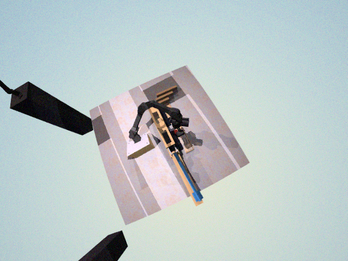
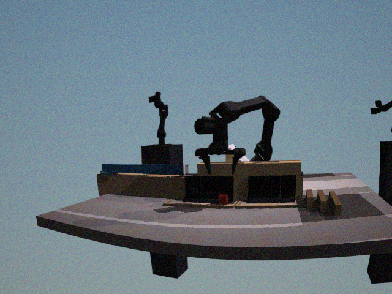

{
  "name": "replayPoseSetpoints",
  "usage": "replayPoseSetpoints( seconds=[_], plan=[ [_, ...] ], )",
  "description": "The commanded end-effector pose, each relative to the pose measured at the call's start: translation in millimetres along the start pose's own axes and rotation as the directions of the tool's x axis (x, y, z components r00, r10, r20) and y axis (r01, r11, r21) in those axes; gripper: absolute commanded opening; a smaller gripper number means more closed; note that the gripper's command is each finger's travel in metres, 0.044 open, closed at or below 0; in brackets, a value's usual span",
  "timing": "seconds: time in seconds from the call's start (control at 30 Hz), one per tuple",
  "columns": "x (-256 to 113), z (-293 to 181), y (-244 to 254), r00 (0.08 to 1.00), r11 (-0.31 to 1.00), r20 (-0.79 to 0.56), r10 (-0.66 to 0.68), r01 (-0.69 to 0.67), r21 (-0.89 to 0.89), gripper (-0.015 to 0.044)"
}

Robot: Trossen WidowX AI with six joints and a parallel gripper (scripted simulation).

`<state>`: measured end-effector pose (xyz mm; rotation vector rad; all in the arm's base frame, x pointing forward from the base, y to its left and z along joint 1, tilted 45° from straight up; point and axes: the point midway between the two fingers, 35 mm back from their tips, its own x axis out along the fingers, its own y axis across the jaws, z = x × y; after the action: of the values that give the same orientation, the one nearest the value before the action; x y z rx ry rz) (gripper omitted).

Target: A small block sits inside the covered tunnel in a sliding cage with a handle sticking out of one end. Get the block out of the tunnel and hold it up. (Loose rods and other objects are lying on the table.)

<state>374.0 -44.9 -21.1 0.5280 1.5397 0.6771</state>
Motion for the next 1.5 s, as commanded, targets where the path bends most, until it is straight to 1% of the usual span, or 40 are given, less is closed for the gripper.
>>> replayPoseSetpoints(
  seconds=[0.0,1.47],
  plan=[
    [7.2,0.4,0.1,1.000,1.000,0.002,0.003,-0.003,0.005,0.0440],
    [79.9,-2.5,3.3,1.000,1.000,0.002,0.009,-0.009,0.004,0.0440]
  ],
)
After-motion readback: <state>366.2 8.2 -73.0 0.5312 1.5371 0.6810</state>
